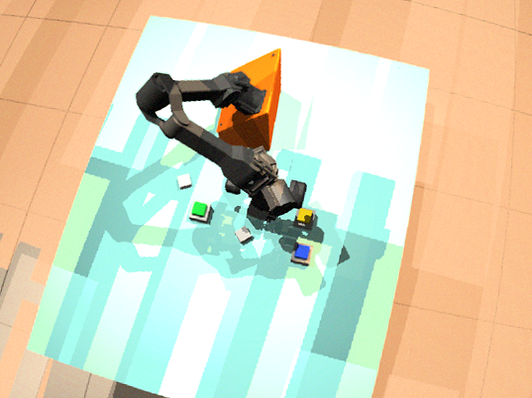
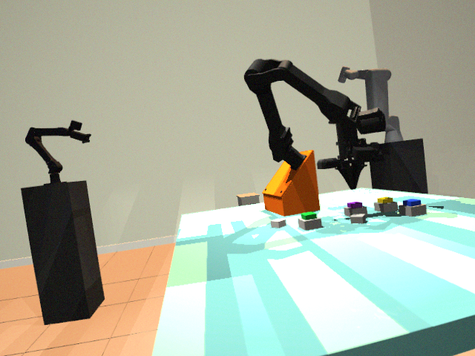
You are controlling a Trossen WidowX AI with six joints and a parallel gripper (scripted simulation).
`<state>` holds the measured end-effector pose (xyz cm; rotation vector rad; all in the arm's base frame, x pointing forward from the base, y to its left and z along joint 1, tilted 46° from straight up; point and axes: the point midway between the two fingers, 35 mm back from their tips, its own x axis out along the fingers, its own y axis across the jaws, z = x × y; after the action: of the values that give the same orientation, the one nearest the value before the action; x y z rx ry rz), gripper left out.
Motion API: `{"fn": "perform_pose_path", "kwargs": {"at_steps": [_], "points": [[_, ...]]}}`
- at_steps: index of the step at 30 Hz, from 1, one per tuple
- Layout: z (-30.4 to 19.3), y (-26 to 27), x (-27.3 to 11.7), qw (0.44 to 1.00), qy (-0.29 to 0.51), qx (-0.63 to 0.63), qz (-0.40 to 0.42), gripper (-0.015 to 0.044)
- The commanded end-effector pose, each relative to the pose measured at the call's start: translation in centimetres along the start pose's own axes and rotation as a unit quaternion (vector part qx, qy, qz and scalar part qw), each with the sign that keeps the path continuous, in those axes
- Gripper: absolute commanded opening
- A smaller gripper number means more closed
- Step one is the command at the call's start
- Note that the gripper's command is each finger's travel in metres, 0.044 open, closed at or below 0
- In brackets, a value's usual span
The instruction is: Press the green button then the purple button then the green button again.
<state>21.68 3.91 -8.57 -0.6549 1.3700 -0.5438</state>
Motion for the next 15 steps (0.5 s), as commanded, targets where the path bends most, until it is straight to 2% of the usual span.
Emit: {"fn": "perform_pose_path", "kwargs": {"at_steps": [1,15], "points": [[-0.2,0.0,1.4,1.0,-0.003,-0.006,-0.004,0.002],[-0.1,0.0,3.3,1.0,-0.004,-0.006,-0.004,0.002]]}}
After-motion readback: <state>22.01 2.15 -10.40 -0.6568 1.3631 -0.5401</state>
